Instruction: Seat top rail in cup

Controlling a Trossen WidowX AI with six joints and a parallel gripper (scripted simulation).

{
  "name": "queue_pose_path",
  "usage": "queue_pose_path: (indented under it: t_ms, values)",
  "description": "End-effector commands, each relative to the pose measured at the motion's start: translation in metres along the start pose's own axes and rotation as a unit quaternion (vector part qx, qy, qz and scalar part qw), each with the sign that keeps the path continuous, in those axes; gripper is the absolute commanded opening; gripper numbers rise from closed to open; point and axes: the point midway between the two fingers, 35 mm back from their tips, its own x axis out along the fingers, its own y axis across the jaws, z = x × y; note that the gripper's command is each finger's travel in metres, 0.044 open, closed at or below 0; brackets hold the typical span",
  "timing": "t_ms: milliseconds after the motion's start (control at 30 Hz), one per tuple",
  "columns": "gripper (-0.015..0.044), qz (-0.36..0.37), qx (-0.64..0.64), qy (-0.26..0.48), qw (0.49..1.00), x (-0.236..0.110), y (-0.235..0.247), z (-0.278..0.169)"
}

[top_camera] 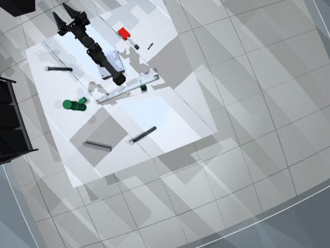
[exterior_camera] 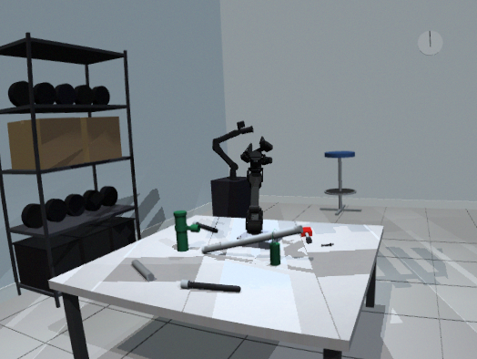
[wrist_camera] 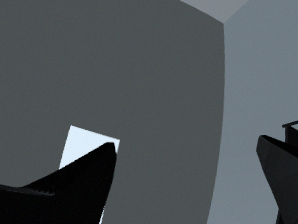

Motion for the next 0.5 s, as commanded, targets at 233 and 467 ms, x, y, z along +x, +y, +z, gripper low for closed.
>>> queue_pose_path:
  t_ms: [233, 467]
  values:
    - [0.0440, -0.173, -0.055, 0.032, 0.983, 0.023, -0.057, 0.009]
    - [0.0440, -0.328, -0.115, 0.157, 0.924, 0.021, -0.126, -0.015]
